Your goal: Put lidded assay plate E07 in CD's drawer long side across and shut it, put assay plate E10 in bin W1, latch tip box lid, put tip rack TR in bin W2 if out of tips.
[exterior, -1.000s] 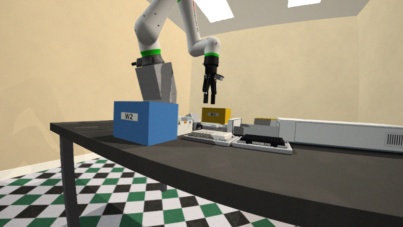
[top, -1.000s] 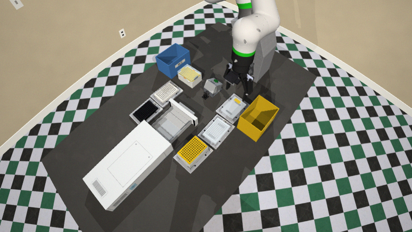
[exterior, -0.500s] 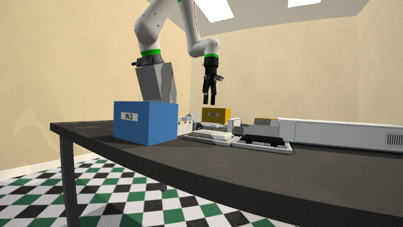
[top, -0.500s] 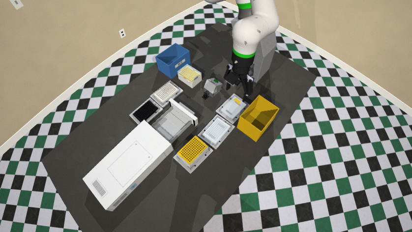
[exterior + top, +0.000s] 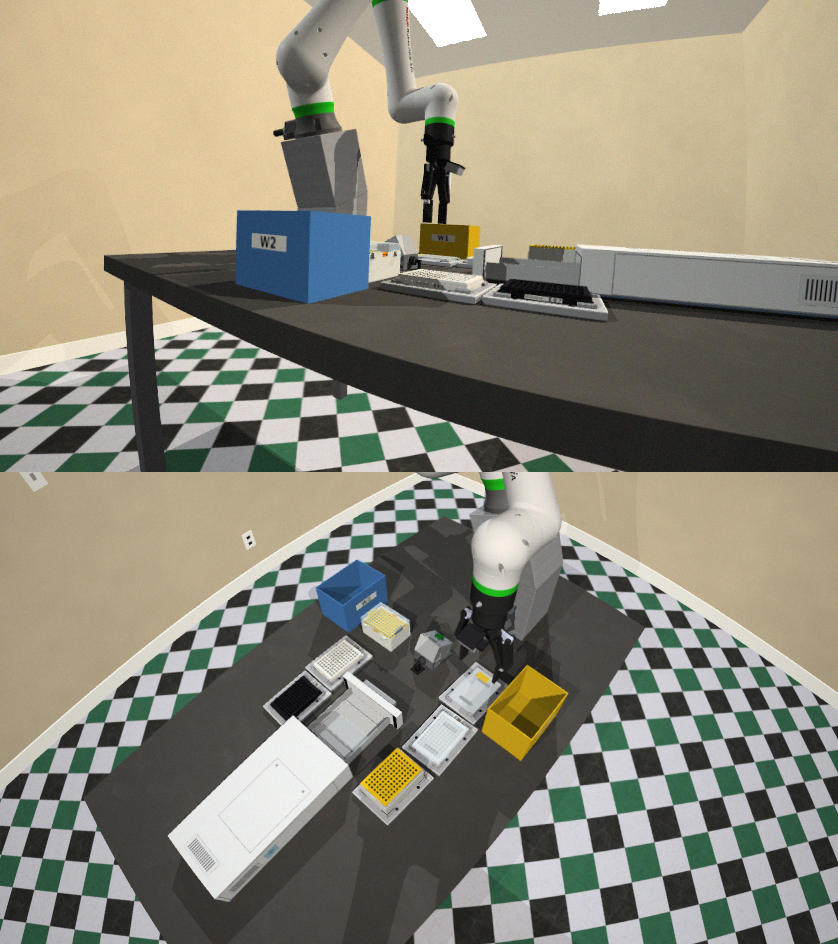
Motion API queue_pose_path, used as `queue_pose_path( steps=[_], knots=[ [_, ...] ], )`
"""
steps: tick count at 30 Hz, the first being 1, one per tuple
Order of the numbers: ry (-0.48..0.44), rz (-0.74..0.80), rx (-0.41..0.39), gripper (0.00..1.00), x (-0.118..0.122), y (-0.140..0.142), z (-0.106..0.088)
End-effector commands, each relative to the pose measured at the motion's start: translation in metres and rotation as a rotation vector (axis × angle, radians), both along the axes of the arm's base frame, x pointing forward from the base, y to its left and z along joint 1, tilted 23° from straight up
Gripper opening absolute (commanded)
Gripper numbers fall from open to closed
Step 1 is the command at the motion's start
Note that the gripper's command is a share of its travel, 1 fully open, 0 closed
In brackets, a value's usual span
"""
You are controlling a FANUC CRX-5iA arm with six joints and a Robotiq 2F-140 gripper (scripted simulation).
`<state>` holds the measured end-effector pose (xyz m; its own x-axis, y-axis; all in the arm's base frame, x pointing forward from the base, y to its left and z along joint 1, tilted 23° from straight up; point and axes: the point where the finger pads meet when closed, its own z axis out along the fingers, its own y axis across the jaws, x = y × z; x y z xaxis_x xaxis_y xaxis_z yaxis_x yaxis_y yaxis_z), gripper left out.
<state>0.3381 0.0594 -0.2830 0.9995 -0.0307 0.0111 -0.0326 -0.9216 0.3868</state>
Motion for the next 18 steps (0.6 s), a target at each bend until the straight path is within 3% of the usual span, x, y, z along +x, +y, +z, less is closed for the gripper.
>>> queue_pose_path(
  steps=[1, 18],
  knots=[
    [-0.003, 0.001, 0.001, 0.7, 0.001, -0.002, -0.005],
    [-0.003, 0.001, 0.001, 0.7, 0.001, -0.009, -0.023]
  ],
)
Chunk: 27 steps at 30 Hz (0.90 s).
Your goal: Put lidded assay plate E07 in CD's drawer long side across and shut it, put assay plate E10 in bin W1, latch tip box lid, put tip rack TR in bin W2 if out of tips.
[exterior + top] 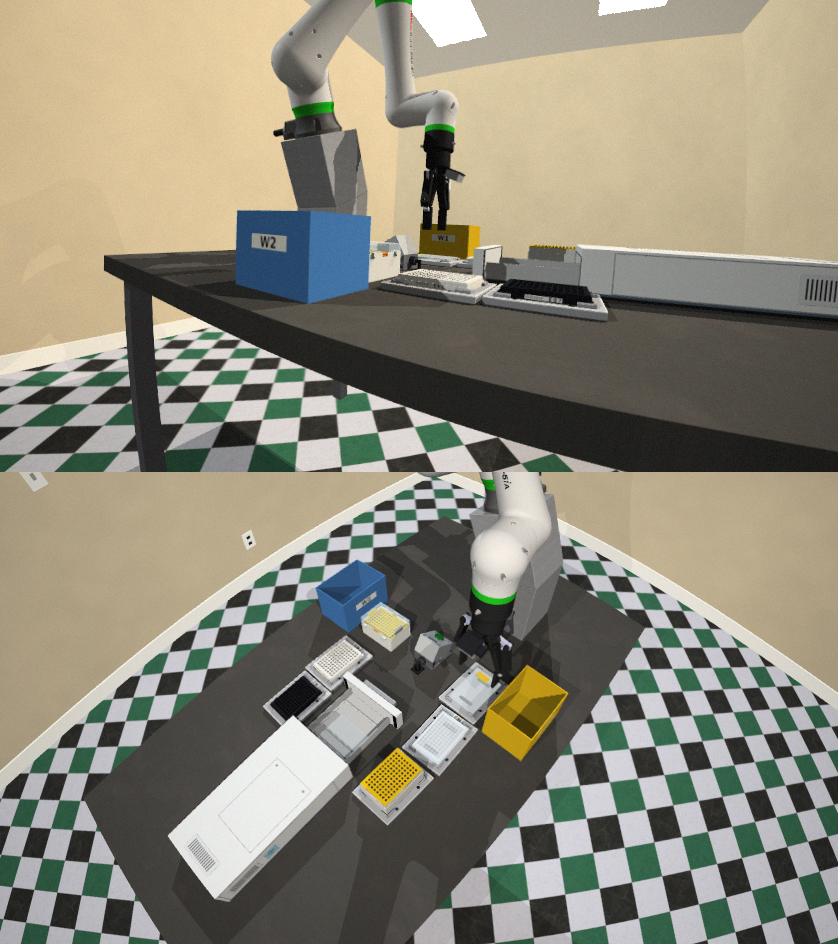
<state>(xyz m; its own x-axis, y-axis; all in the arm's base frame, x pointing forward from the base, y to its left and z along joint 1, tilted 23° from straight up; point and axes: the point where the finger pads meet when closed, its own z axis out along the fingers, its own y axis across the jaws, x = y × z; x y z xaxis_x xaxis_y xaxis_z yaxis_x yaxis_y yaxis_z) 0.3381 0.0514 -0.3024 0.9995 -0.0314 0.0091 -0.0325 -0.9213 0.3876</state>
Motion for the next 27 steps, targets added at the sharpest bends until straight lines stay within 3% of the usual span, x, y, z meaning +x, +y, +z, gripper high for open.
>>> queue_pose_path(
  steps=[1, 27],
  knots=[
    [-0.005, 0.002, 0.002, 0.7, 0.001, -0.002, -0.005],
    [-0.005, 0.002, 0.002, 0.7, 0.001, -0.014, -0.034]
  ],
)
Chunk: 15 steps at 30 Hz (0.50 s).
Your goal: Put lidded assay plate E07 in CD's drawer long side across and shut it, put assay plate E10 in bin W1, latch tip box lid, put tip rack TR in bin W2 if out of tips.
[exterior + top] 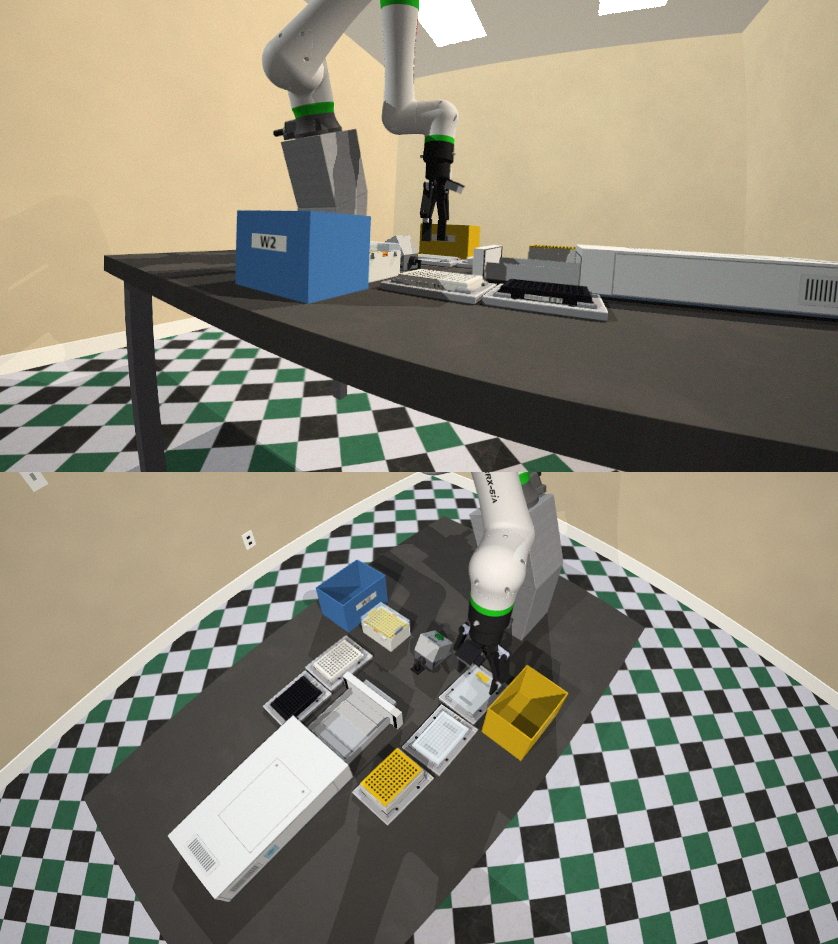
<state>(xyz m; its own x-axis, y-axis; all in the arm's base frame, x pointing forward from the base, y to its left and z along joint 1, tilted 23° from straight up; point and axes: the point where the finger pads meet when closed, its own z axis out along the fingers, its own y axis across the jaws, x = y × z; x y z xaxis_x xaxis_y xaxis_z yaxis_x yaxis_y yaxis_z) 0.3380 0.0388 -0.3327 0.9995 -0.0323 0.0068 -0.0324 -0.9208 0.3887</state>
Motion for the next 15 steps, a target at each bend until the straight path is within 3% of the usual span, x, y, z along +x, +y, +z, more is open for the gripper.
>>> queue_pose_path(
  steps=[1, 15],
  knots=[
    [-0.007, 0.003, 0.003, 0.7, 0.001, -0.001, -0.003],
    [-0.007, 0.003, 0.003, 0.7, 0.001, -0.009, -0.02]
  ],
)
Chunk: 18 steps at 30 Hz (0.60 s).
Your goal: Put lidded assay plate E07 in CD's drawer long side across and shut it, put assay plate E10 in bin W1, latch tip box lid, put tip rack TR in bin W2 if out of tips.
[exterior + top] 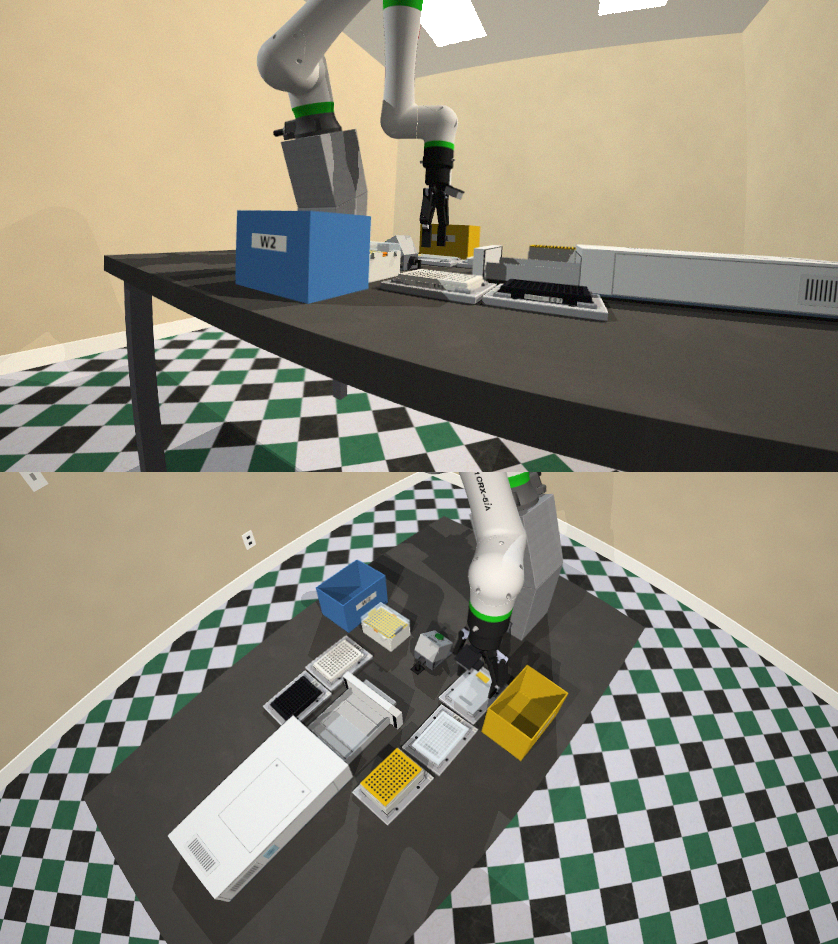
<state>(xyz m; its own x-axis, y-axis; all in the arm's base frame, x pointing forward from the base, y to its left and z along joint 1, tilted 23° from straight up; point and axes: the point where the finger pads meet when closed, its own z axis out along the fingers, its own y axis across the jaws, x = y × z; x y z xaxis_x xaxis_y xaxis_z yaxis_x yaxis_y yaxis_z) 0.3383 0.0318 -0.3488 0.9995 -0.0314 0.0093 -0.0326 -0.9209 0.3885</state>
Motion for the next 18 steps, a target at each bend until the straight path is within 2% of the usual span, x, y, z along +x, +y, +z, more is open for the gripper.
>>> queue_pose_path(
  steps=[1, 18],
  knots=[
    [-0.005, 0.002, 0.003, 0.7, 0.001, -0.002, -0.006],
    [-0.005, 0.002, 0.003, 0.7, 0.001, -0.007, -0.017]
  ],
)
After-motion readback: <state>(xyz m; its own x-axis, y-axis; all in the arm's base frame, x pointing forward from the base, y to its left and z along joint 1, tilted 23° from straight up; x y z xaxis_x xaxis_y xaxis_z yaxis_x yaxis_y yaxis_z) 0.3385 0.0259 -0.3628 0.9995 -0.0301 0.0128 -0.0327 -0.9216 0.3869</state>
